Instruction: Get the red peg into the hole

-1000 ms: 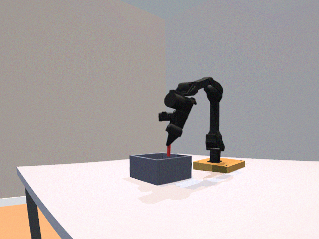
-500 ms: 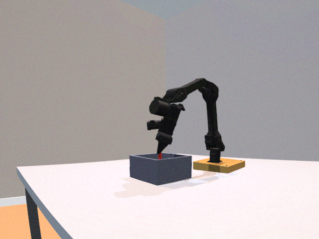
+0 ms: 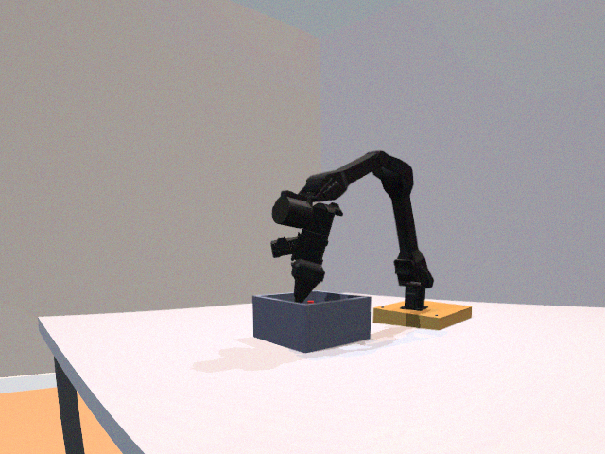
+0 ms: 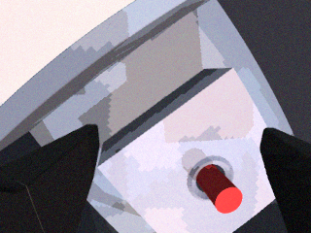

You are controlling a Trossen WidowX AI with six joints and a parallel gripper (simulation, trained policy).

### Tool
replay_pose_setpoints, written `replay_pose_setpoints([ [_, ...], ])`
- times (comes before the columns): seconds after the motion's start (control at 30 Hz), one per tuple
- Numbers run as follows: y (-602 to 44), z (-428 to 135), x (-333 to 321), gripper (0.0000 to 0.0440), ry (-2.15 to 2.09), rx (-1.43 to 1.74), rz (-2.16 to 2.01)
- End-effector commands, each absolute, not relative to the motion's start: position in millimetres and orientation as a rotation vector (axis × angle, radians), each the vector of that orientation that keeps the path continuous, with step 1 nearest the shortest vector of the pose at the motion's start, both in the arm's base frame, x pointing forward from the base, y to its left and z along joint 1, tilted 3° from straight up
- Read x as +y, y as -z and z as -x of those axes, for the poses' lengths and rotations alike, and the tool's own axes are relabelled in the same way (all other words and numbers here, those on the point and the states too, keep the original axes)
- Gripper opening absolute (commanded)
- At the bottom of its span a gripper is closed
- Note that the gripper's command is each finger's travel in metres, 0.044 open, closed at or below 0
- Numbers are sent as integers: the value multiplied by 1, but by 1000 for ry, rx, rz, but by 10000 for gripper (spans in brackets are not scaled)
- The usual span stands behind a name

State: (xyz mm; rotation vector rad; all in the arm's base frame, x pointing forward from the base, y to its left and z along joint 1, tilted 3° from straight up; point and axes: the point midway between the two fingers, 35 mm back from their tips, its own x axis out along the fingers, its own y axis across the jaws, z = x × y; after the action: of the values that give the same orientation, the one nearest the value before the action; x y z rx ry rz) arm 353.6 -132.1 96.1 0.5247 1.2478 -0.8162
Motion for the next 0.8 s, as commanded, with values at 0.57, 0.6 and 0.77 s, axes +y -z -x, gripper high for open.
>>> replay_pose_setpoints([
  [0.57, -128, -423, -112, 440, 611, 1193, -595],
  [0.6, -128, -423, -112, 440, 610, 1193, -595],
  [0.77, -128, -424, -112, 440, 608, 1192, -595],
])
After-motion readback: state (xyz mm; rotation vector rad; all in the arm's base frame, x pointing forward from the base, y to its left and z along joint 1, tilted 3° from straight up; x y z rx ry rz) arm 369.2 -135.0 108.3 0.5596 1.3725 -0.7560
